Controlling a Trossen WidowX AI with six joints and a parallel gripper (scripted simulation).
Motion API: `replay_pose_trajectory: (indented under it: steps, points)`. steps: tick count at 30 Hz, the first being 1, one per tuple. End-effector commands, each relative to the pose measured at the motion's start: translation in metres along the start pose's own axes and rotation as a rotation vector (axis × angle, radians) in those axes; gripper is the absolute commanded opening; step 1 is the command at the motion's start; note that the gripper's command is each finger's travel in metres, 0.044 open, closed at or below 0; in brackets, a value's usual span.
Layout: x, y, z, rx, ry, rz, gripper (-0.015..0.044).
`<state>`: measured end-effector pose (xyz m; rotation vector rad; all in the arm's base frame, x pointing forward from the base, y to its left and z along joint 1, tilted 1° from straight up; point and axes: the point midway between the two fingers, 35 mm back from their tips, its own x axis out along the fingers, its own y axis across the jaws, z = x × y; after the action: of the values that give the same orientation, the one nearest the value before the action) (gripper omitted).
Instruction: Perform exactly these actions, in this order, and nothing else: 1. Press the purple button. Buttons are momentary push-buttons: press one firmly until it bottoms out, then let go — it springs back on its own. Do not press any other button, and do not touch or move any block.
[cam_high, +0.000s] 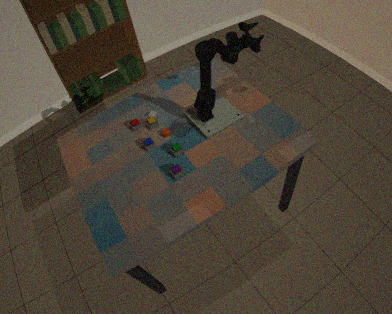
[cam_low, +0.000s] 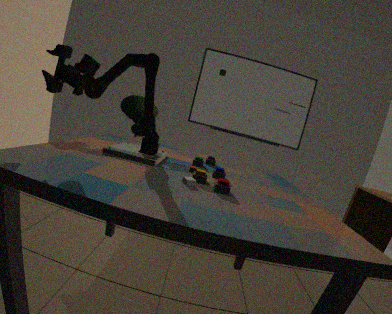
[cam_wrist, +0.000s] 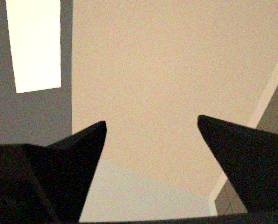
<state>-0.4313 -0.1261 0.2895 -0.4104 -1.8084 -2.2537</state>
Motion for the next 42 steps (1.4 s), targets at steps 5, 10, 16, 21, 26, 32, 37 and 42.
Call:
replay_pose_trajectory:
  steps: [5, 10, 16, 21, 26, 32, 37, 42]
  points:
    - [-0.023, 0.023, -0.063, -0.001, 0.143, 0.007, 0.04]
    - [-0.065, 0.043, -0.156, -0.03, 0.405, -0.02, 0.04]
    - [-0.145, 0.074, -0.25, -0.085, 0.724, -0.022, 0.04]
    - [-0.232, 0.101, -0.306, -0.147, 0.988, 0.005, 0.04]
    - [-0.331, 0.129, -0.34, -0.223, 1.249, 0.057, 0.04]
    - [-0.458, 0.157, -0.345, -0.331, 1.551, 0.157, 0.04]
    - [-0.562, 0.175, -0.321, -0.435, 1.789, 0.272, 0.04]
    - [-0.657, 0.185, -0.272, -0.551, 2.011, 0.417, 0.04]
